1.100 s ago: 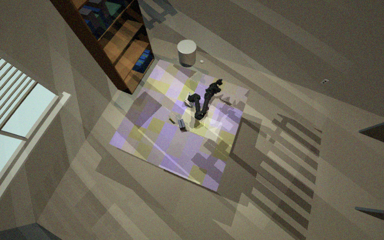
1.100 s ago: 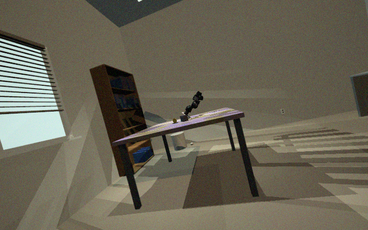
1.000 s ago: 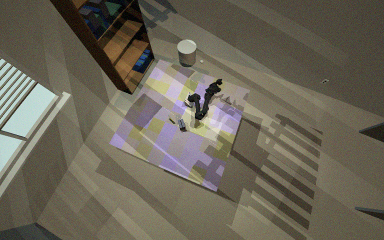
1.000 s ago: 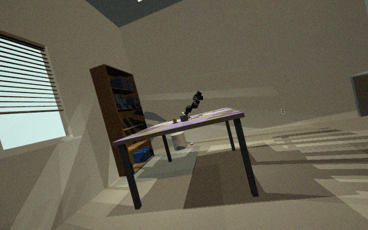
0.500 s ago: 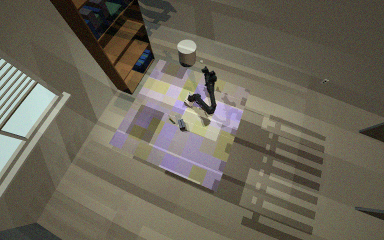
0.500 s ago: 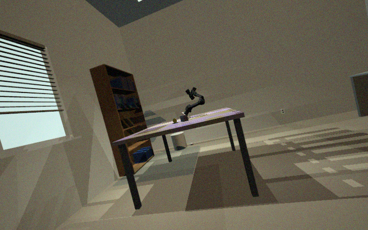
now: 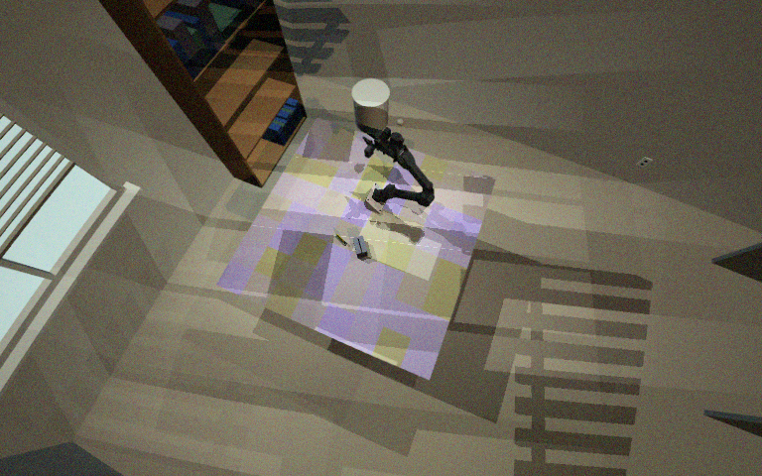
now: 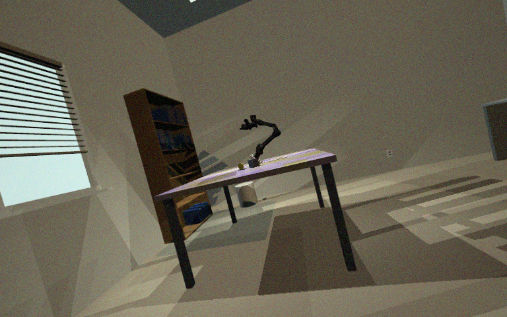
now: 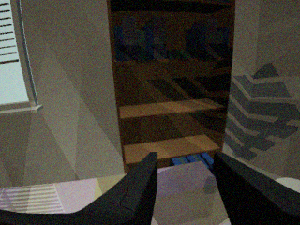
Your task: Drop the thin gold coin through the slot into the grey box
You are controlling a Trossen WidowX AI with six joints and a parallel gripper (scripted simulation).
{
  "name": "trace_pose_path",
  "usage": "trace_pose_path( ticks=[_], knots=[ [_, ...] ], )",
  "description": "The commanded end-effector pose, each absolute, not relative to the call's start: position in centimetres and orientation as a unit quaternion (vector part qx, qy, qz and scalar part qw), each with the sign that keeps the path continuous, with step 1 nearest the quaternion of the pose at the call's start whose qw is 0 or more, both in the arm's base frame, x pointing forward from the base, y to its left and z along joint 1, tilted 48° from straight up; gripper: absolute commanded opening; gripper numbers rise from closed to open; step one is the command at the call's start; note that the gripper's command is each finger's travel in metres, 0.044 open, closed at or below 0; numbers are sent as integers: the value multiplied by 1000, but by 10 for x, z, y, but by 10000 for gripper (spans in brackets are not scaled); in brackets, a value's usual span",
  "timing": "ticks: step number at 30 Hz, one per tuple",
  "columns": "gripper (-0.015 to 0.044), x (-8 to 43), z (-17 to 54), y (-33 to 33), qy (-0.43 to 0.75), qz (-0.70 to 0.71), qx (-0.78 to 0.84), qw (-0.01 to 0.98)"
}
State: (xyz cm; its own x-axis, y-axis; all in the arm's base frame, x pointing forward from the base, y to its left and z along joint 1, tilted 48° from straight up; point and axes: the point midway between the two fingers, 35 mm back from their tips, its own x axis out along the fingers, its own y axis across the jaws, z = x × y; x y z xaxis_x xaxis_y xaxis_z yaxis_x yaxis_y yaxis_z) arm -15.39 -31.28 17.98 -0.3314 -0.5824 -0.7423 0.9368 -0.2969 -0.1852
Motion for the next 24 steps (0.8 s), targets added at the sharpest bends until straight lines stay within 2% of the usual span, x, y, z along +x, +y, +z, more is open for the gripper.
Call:
trace_pose_path(
  ticks=[1,12,18,24],
  knots=[
    [161,-91,152,-346,424,-612,260,615],
    [161,67,92,-354,570,-226,129,779],
    [161,147,65,-325,582,4,48,812],
    [161,219,40,-277,553,219,-17,803]
  ],
)
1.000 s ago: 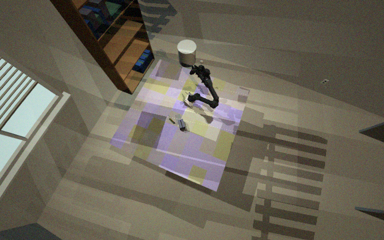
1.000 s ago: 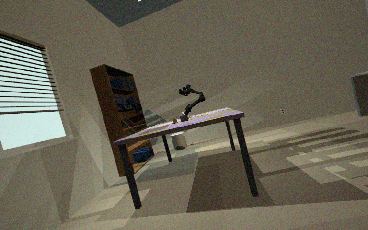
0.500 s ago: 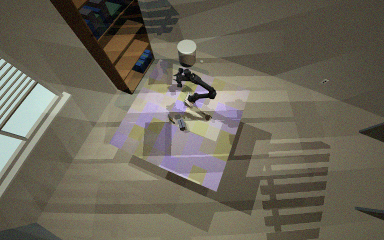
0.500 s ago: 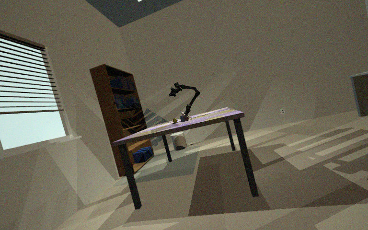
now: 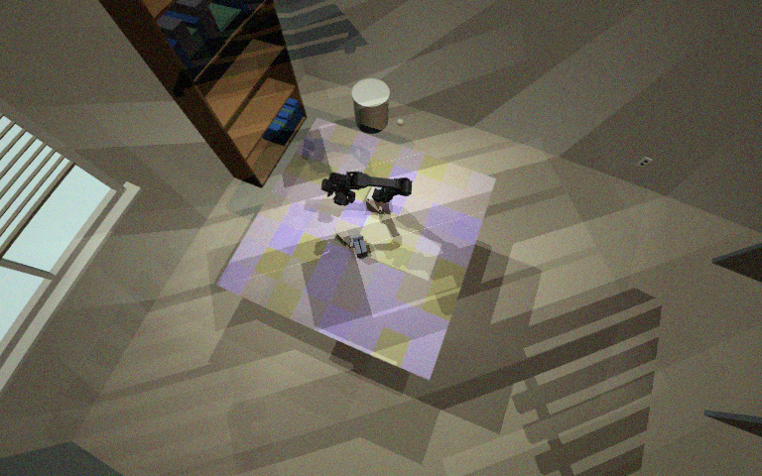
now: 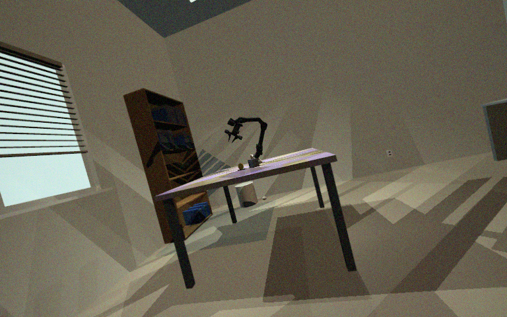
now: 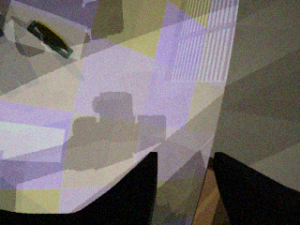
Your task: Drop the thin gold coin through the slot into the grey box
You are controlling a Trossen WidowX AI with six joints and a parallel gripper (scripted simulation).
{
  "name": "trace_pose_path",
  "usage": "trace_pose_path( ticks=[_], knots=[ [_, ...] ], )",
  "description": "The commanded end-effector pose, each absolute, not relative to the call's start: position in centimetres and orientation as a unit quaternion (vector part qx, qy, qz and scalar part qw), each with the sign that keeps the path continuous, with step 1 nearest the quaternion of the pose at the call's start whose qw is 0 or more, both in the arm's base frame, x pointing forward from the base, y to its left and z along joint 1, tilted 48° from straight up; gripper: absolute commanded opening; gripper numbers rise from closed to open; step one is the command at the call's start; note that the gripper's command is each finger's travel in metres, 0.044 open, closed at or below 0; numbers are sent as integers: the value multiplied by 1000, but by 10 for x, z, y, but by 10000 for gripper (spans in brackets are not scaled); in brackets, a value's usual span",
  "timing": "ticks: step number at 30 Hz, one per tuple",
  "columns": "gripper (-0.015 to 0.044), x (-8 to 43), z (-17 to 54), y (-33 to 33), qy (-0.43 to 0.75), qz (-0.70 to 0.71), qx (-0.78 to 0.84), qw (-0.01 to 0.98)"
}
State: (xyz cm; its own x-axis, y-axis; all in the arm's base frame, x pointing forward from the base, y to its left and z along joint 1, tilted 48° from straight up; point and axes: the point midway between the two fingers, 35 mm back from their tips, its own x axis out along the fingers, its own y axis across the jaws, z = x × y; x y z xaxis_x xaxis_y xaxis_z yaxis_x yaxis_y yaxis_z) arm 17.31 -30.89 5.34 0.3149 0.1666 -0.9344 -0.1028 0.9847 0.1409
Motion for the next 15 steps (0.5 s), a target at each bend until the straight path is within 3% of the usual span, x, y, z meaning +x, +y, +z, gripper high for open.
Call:
trace_pose_path(
  ticks=[1,10,15],
  knots=[
    [161,230,36,-267,545,255,-27,799],
    [161,312,1,-177,391,541,-106,737],
    [161,313,-2,-170,378,556,-109,732]
  ],
)
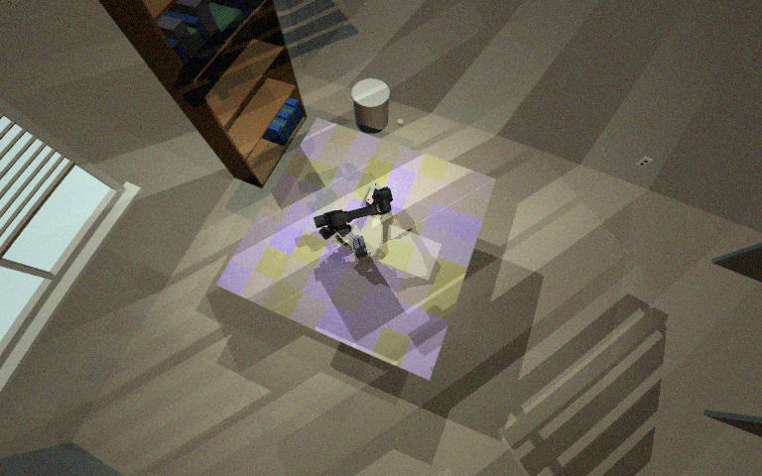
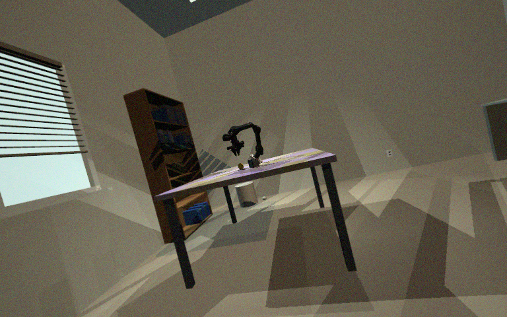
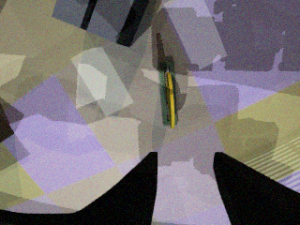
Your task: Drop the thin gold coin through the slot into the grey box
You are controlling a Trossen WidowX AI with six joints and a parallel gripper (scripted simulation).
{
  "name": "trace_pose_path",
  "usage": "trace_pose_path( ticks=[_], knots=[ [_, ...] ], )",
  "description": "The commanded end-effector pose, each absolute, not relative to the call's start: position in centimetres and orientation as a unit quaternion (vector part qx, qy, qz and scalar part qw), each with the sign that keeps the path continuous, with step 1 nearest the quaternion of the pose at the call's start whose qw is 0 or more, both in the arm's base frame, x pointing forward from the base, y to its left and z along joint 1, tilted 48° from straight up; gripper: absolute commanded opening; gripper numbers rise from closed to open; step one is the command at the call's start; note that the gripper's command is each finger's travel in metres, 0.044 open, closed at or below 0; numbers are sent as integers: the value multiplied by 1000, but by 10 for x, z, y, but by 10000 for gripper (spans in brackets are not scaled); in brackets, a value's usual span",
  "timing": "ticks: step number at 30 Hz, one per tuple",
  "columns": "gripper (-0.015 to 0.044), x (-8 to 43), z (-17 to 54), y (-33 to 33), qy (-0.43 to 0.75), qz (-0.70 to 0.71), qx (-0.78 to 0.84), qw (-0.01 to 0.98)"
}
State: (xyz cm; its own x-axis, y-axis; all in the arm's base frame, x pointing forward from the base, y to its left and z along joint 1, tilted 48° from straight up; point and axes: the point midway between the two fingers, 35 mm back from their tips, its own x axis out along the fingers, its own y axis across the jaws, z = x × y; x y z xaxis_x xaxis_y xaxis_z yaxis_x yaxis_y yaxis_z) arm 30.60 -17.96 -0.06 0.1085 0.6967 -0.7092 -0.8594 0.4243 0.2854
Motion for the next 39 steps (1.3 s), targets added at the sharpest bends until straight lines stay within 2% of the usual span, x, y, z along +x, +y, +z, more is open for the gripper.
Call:
trace_pose_path(
  ticks=[1,39],
  knots=[
    [161,313,-2,-170,378,556,-109,732],
    [161,319,-54,-116,380,556,-109,731]
  ],
)
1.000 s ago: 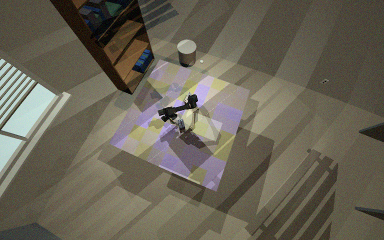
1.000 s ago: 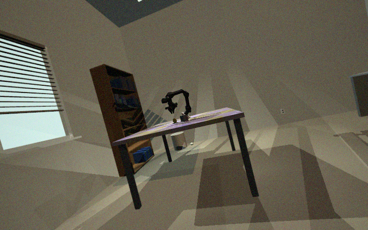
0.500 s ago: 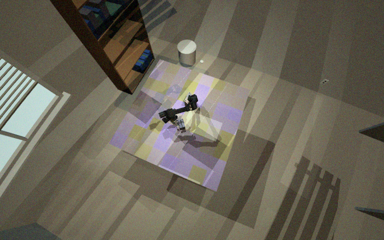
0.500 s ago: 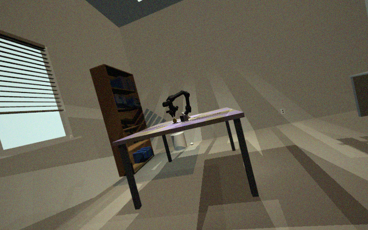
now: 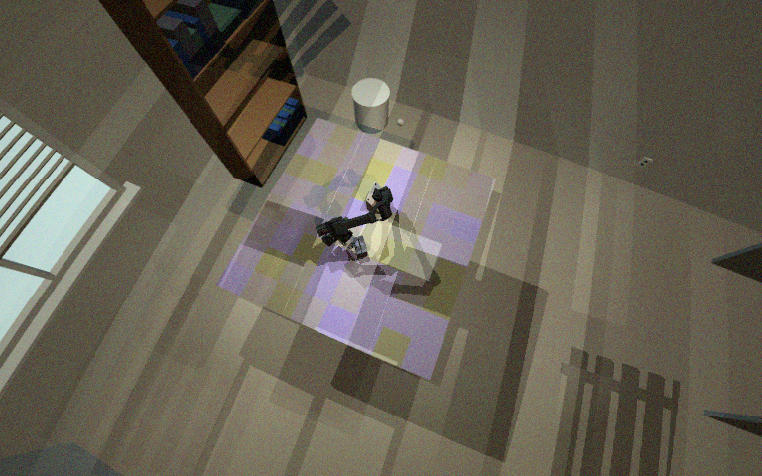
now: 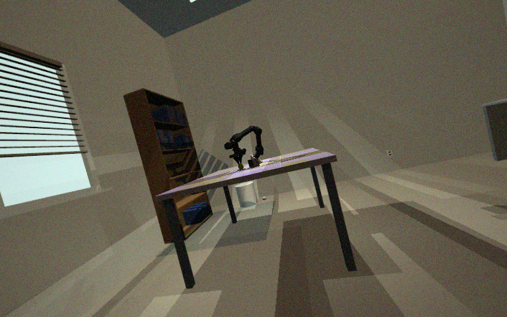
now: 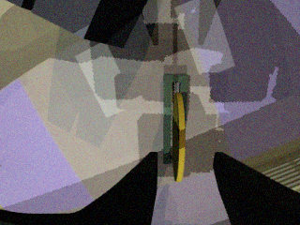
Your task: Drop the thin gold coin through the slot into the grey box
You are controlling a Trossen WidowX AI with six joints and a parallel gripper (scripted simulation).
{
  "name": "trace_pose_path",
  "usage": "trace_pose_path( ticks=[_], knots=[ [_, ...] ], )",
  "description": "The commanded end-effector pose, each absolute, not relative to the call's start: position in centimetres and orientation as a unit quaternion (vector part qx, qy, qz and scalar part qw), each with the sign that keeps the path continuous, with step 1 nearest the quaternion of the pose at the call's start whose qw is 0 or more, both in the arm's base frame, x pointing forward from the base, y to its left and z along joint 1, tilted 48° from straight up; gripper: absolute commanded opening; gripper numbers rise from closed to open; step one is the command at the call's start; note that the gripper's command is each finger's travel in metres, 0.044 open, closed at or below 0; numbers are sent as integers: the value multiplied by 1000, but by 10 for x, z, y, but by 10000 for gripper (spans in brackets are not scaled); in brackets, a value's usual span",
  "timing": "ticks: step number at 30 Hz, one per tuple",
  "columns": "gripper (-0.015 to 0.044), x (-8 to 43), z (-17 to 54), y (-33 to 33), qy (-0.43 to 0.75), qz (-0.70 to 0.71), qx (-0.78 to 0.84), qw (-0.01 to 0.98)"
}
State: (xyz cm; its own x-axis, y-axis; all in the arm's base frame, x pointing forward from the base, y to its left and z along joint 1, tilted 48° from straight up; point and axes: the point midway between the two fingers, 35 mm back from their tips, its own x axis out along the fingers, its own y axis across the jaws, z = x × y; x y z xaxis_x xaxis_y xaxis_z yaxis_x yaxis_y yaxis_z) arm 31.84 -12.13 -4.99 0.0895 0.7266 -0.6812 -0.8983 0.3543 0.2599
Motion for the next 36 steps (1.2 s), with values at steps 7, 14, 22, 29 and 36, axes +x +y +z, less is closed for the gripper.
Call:
trace_pose_path(
  ticks=[7,14,22,29,36],
  knots=[
    [161,320,-62,-108,379,556,-109,732],
    [161,321,-70,-99,378,556,-109,732],
    [161,321,-78,-89,377,556,-108,732],
    [161,321,-84,-82,377,557,-108,732],
    [0,321,-84,-82,377,557,-108,732]
  ],
)
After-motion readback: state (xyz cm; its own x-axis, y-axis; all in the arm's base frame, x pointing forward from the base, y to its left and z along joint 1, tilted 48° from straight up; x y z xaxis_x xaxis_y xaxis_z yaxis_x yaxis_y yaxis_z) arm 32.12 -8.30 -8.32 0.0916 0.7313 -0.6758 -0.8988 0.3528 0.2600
